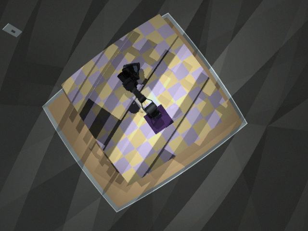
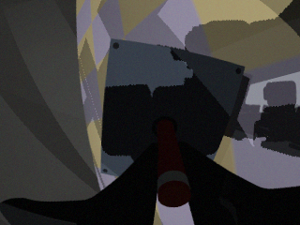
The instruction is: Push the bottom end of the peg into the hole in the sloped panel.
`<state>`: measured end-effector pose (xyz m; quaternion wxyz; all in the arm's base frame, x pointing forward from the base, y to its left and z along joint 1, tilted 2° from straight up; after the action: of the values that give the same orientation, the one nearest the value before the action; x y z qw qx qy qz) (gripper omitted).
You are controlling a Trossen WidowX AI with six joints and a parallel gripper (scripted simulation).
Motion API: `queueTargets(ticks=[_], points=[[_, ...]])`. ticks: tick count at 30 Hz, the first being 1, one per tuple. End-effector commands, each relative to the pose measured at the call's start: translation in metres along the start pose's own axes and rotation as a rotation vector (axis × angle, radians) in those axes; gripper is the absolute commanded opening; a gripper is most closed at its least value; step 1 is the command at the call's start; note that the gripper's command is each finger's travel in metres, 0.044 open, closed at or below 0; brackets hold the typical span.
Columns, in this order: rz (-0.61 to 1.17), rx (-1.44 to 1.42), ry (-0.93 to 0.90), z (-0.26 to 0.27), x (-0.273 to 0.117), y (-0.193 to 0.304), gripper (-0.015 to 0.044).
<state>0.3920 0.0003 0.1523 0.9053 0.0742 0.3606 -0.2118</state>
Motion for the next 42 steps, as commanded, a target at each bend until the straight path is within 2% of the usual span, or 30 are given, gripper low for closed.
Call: queueTargets(ticks=[1,32,42], points=[[0.003,-0.004,0.0,0.0,0.003,0.001,0.0],[-0.002,-0.002,0.003,0.0,0.014,0.0,0.0],[-0.002,-0.002,0.003,0.0,0.014,0.0,0.0263]])
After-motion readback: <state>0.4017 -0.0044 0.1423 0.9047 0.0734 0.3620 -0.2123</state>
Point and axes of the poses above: the point midway between the two fingers, 35 mm back from their tips, its own x axis out along the fingers, its own z axis across the jaws, y = z × x, the point moved 3 cm from there along -x, back along the fingers, and after that the axes turned 9 degrees about x, right-handed, at the moved point
